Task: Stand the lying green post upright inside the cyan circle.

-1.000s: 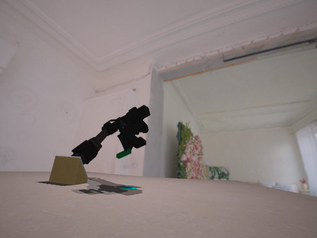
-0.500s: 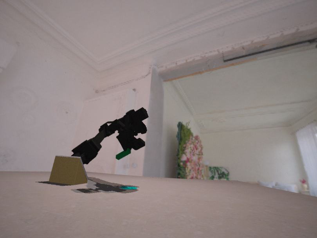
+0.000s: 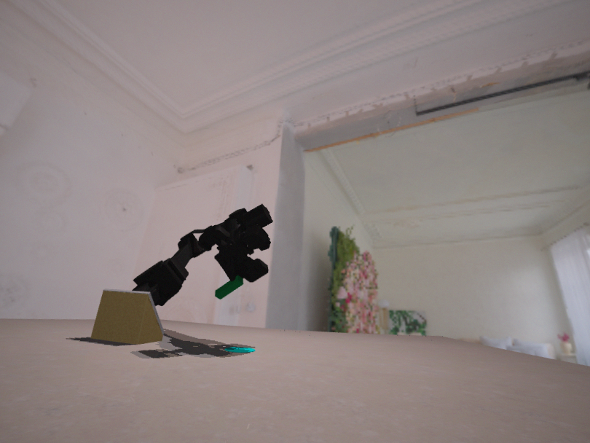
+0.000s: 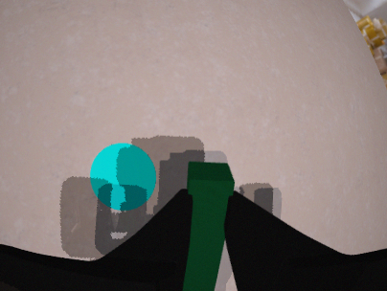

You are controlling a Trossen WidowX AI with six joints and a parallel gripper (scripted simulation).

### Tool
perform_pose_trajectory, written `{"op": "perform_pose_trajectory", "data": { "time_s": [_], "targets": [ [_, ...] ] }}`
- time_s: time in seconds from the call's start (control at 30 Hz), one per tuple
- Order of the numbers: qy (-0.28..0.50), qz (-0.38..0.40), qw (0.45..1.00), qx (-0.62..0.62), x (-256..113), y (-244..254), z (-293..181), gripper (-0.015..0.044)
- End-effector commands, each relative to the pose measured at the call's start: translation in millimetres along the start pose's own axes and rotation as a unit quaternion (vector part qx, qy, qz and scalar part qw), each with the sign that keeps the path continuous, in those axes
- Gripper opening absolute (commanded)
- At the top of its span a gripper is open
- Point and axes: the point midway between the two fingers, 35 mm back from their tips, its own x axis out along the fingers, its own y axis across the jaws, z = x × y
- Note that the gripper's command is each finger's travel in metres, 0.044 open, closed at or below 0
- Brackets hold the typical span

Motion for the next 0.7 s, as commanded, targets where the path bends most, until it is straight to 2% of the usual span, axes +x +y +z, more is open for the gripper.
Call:
{"op": "perform_pose_trajectory", "data": {
  "time_s": [0.0,0.67],
  "targets": [
    [-0.016,-0.005,1.0,0.002,-0.5,-0.2,-0.1,0.0023],
    [-0.081,-0.014,0.997,0.012,-0.2,-1.0,-2.2,0.0023]
  ]
}}
